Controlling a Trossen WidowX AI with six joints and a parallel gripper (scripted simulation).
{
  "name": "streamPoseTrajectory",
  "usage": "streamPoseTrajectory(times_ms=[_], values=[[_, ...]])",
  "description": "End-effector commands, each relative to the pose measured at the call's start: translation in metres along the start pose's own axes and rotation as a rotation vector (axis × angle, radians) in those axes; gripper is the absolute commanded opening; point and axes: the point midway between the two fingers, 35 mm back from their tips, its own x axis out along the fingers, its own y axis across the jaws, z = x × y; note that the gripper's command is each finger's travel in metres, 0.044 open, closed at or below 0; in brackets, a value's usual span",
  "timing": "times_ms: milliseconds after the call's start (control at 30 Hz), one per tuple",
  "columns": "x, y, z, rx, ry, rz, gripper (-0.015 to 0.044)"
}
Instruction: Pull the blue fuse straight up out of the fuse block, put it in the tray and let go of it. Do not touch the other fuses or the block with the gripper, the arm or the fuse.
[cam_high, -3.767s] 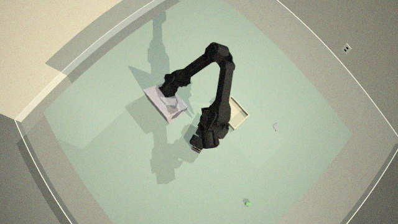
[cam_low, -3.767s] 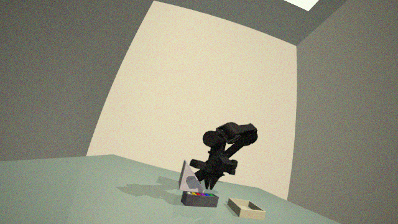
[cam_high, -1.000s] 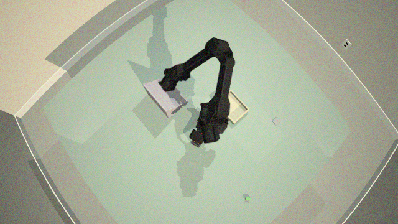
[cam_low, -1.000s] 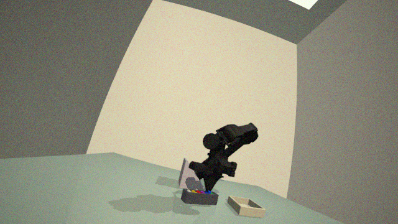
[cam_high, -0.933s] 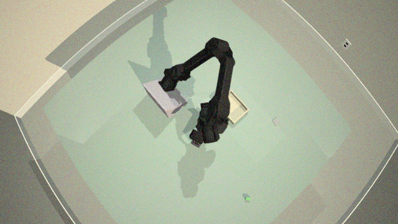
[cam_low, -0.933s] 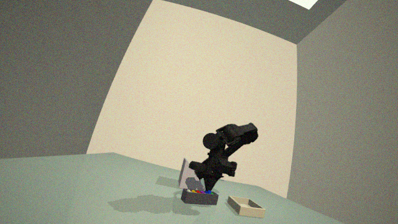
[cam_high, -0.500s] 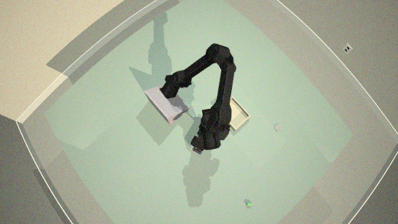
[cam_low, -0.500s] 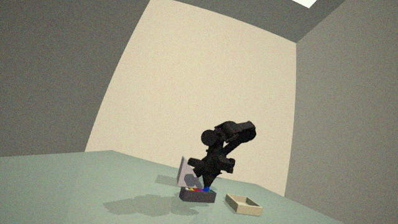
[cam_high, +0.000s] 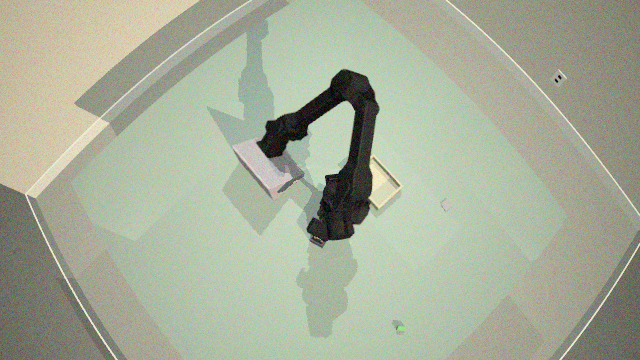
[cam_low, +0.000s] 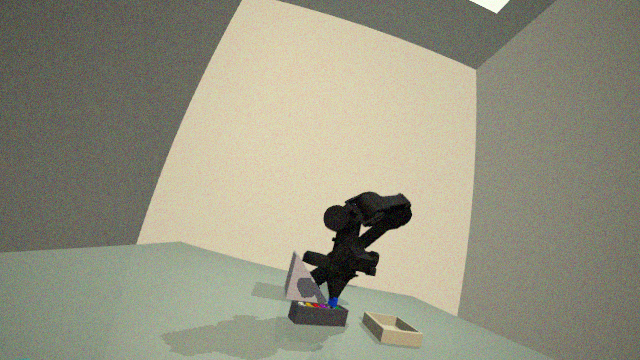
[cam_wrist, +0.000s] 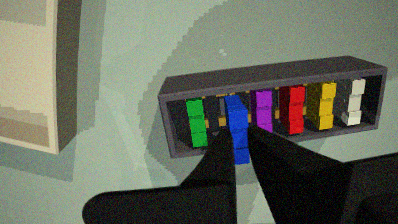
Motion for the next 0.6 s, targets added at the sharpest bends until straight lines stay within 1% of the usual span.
streamPoseTrajectory(times_ms=[0,567], values=[[-0.0024,0.0,-0.0005,-0.005,0.004,-0.003,0.0],[-0.0109,0.0003,-0.0008,-0.004,0.004,-0.002,0.0]])
